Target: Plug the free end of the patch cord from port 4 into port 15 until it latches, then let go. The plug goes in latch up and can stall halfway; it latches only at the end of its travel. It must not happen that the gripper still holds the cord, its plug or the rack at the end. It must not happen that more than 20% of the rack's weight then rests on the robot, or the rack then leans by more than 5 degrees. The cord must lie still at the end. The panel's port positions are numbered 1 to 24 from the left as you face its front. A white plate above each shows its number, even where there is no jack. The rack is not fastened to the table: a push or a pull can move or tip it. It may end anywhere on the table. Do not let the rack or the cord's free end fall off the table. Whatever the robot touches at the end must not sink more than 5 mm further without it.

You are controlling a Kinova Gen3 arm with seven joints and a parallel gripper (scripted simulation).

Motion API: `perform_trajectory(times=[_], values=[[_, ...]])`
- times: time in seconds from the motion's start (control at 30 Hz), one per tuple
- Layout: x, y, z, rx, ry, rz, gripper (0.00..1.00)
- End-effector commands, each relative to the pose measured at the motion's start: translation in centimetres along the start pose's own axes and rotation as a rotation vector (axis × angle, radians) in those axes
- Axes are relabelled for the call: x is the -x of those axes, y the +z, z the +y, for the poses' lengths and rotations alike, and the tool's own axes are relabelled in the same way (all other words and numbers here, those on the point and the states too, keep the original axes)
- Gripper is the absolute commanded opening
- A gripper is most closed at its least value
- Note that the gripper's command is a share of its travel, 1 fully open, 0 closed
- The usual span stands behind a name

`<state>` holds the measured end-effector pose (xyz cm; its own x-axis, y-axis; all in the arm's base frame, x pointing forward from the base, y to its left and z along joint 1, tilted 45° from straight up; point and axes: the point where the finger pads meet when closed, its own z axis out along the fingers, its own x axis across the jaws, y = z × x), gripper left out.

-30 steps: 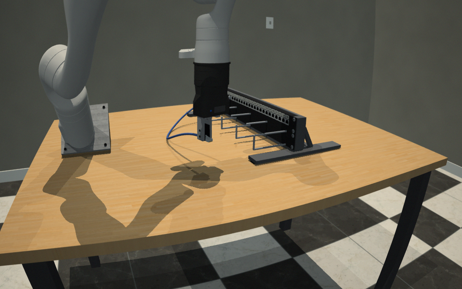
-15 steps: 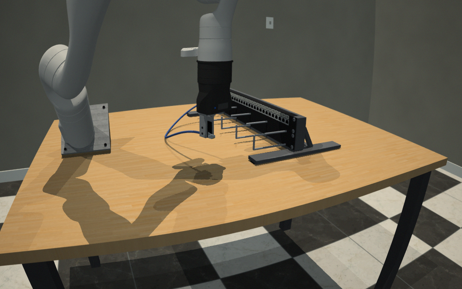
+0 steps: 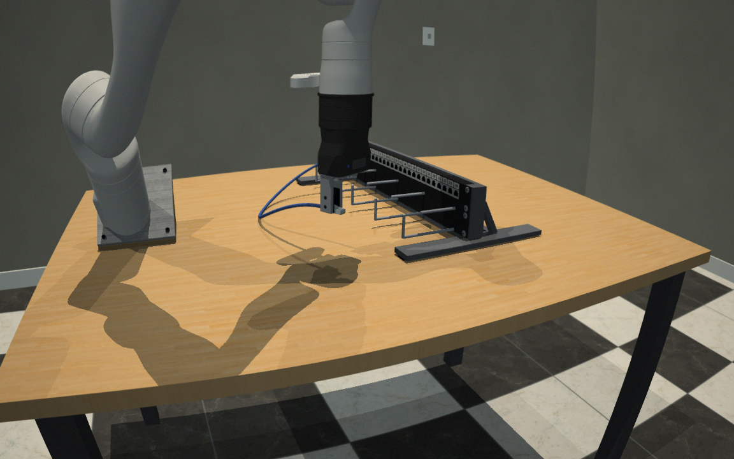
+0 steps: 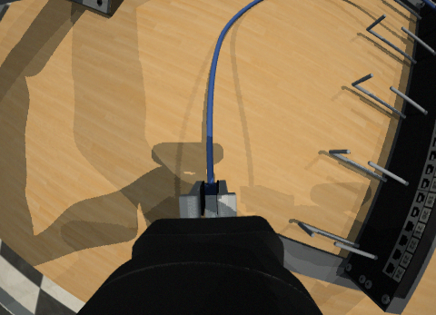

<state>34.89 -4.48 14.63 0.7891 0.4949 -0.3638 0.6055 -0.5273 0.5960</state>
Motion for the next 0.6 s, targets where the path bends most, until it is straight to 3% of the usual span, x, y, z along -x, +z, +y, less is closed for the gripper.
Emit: perform_trajectory(times=[0.0, 0.57], values=[[-0.4, 0.1, -0.2, 0.002, -0.019, -0.003, 0.0], [-2.6, -0.4, -0.8, 0.004, -0.144, -0.004, 0.0]])
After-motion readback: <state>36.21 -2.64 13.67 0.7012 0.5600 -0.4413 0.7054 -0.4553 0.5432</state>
